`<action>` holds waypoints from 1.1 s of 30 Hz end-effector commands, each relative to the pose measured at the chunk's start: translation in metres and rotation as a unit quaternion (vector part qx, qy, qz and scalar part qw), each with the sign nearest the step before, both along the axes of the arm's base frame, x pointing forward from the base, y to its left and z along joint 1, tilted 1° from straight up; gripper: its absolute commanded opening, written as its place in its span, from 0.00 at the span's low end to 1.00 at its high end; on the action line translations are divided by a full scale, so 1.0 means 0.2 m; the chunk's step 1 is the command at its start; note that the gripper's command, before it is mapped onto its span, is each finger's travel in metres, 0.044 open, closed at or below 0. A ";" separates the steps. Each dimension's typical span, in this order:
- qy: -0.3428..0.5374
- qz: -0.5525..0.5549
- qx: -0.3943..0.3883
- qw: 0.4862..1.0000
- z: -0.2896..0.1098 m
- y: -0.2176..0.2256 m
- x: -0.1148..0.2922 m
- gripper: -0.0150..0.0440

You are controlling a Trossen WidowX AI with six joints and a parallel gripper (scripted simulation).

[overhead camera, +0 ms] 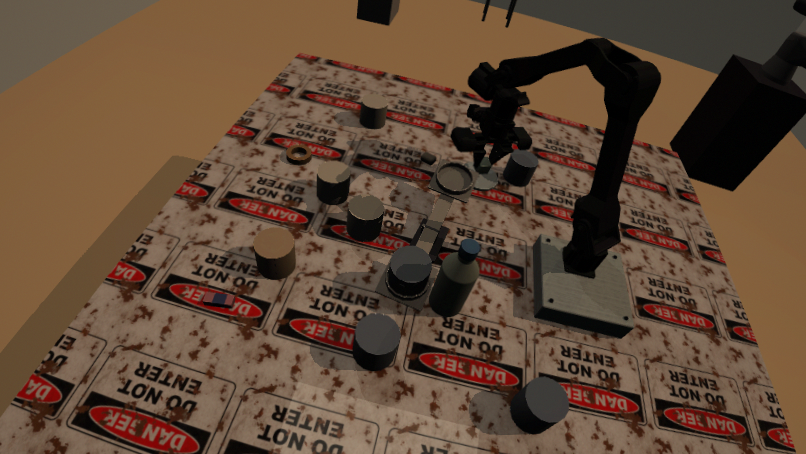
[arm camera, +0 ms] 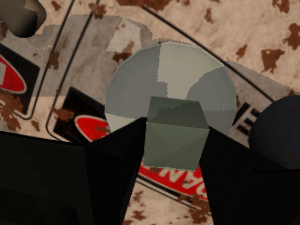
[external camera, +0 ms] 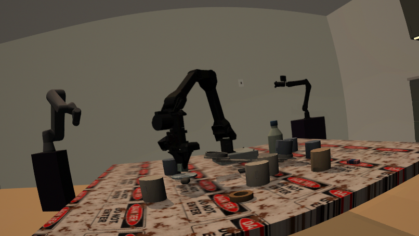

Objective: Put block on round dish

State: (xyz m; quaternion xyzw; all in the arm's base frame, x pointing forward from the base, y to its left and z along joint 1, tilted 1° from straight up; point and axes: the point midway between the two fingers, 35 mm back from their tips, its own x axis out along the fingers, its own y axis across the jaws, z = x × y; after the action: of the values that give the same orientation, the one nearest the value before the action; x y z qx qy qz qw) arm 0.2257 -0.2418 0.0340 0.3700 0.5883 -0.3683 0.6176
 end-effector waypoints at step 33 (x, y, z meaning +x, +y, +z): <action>-0.033 -0.017 -0.022 0.999 -0.03 -0.05 0.07 1.00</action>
State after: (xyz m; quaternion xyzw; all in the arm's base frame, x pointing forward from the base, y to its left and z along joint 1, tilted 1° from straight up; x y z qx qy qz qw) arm 0.2319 -0.2471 0.0218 0.3721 0.5727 -0.3747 0.6270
